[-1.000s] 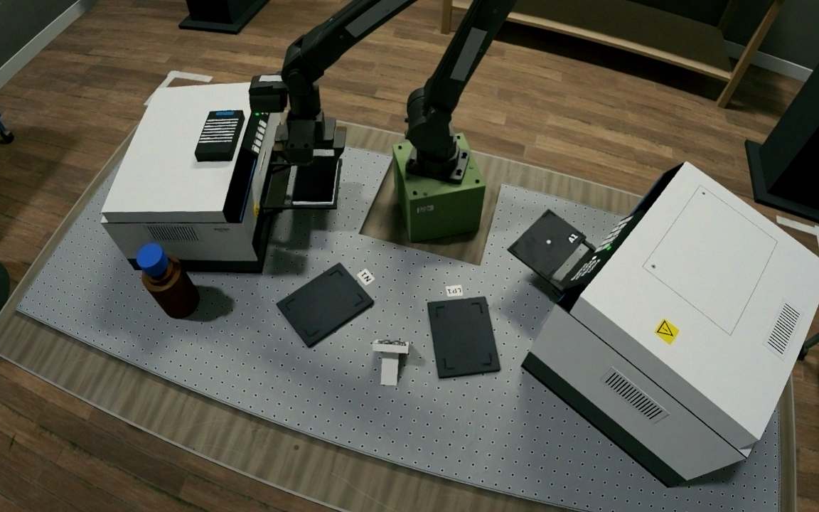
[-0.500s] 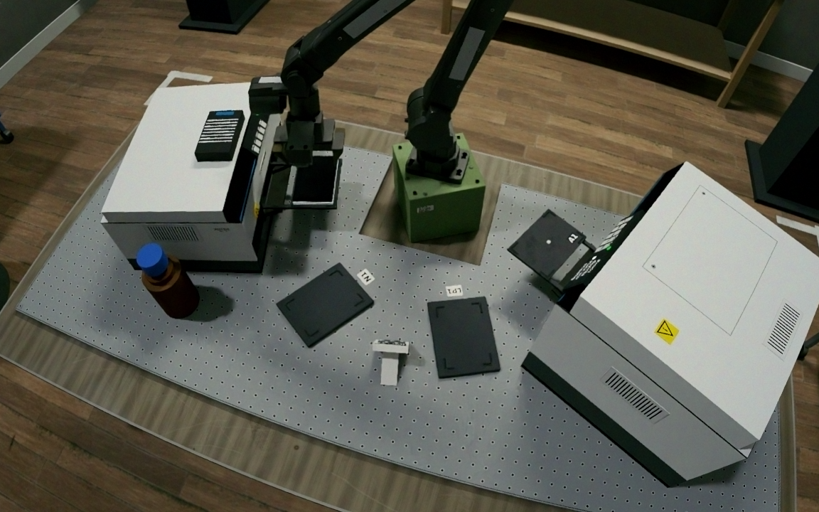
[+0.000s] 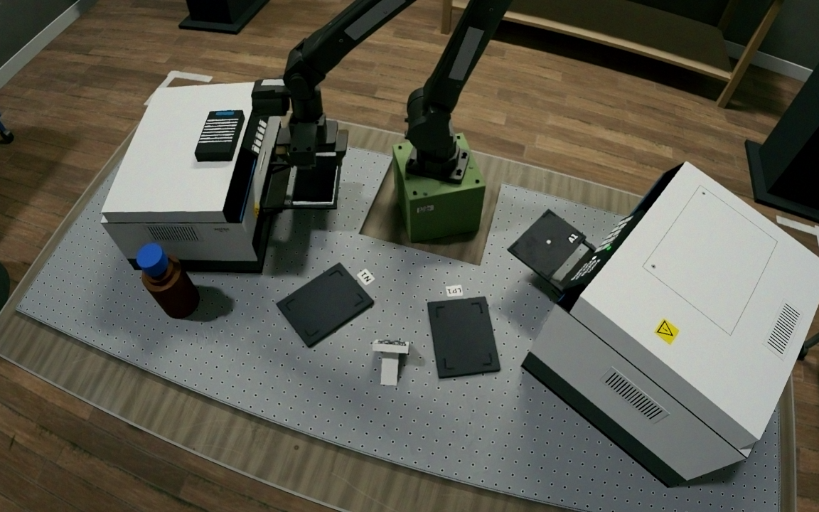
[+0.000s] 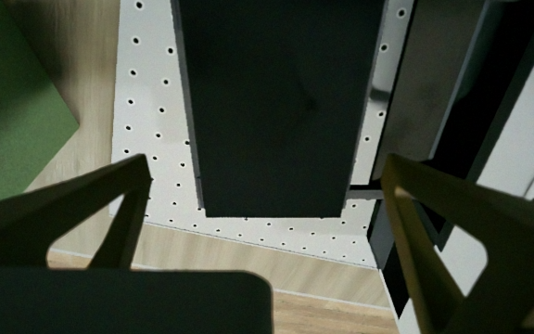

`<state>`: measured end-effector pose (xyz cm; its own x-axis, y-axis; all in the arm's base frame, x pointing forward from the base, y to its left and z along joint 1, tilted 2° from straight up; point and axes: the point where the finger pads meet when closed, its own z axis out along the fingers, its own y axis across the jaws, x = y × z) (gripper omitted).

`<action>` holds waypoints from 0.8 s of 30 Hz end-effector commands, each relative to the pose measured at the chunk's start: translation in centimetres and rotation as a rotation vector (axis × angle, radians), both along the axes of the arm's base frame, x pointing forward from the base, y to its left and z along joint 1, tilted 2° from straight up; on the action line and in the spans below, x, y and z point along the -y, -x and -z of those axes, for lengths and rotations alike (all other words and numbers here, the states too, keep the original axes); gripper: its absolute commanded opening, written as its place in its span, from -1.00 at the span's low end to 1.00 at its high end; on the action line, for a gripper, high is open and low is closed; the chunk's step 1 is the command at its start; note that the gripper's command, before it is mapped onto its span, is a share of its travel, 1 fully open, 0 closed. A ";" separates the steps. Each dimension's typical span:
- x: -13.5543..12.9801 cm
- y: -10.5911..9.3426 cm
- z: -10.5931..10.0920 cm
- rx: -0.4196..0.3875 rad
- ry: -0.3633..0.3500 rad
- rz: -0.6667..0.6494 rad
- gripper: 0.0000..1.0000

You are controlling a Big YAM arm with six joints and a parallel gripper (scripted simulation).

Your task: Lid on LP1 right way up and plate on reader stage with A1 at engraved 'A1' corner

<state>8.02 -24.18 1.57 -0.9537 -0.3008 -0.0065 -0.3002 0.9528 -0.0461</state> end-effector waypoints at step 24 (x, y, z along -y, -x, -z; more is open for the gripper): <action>1.4 -0.4 -0.2 0.011 0.019 0.010 1.00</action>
